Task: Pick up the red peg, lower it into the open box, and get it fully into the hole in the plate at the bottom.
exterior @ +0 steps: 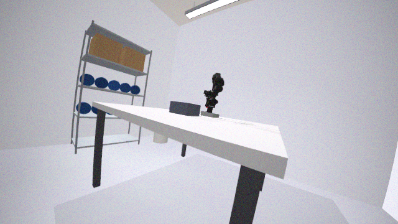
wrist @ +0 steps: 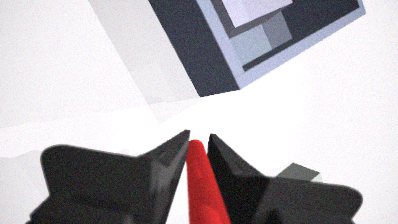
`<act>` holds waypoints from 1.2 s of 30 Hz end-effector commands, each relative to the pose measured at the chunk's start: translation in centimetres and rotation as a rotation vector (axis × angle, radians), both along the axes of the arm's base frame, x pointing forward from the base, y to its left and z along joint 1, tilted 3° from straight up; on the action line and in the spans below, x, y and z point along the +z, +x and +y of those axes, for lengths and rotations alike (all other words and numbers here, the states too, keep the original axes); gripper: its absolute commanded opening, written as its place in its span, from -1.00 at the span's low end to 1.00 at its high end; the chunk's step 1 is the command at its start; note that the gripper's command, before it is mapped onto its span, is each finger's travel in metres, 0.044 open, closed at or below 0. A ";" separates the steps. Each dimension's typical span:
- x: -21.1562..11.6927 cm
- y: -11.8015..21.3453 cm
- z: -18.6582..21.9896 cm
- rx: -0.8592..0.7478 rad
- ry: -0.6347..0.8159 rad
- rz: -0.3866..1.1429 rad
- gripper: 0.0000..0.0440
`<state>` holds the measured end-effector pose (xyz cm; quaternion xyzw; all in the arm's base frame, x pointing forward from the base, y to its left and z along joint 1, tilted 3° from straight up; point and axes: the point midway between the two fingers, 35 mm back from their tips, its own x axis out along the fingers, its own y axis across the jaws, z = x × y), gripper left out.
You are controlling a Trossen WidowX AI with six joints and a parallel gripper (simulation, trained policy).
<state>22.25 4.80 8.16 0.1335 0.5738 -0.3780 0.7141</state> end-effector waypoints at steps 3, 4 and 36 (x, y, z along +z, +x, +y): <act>2.4 1.4 -1.8 -0.055 -0.022 -0.054 -1.00; 2.7 1.6 -2.2 -0.068 -0.025 -0.062 -1.00; 1.4 8.5 -14.5 -0.218 0.004 -0.145 -1.00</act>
